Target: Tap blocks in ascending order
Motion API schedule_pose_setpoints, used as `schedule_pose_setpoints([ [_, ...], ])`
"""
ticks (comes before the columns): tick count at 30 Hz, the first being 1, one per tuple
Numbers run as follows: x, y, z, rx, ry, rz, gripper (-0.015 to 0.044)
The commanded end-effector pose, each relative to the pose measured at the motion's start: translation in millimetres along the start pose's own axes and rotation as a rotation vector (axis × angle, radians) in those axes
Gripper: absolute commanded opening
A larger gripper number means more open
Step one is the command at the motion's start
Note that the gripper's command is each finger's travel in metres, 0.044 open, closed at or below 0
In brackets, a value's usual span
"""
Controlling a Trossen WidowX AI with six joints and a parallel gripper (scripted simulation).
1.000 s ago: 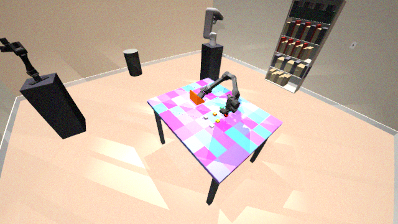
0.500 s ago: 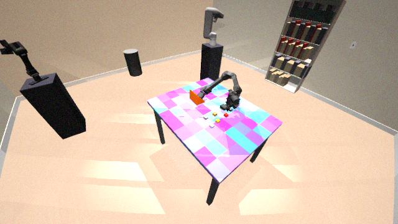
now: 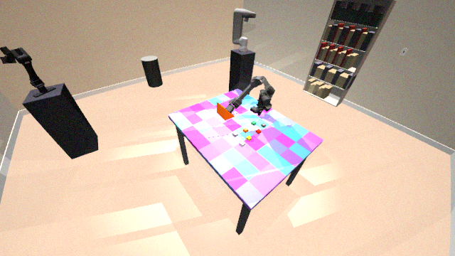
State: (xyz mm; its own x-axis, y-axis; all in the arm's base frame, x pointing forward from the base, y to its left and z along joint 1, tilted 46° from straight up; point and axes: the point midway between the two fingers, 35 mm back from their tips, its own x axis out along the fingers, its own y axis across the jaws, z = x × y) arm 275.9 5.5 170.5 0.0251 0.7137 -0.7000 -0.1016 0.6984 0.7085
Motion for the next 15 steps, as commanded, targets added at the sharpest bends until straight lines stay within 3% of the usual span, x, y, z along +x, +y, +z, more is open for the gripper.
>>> schedule_pose_setpoints([
  [1, 5, 16, -44, 0.013, 0.006, -0.002, 0.002],
  [9, 9, 18, -51, 0.014, 0.006, -0.002, 0.002],
  [15, 79, 19, -51, -0.014, 0.017, 0.007, 0.002],
])
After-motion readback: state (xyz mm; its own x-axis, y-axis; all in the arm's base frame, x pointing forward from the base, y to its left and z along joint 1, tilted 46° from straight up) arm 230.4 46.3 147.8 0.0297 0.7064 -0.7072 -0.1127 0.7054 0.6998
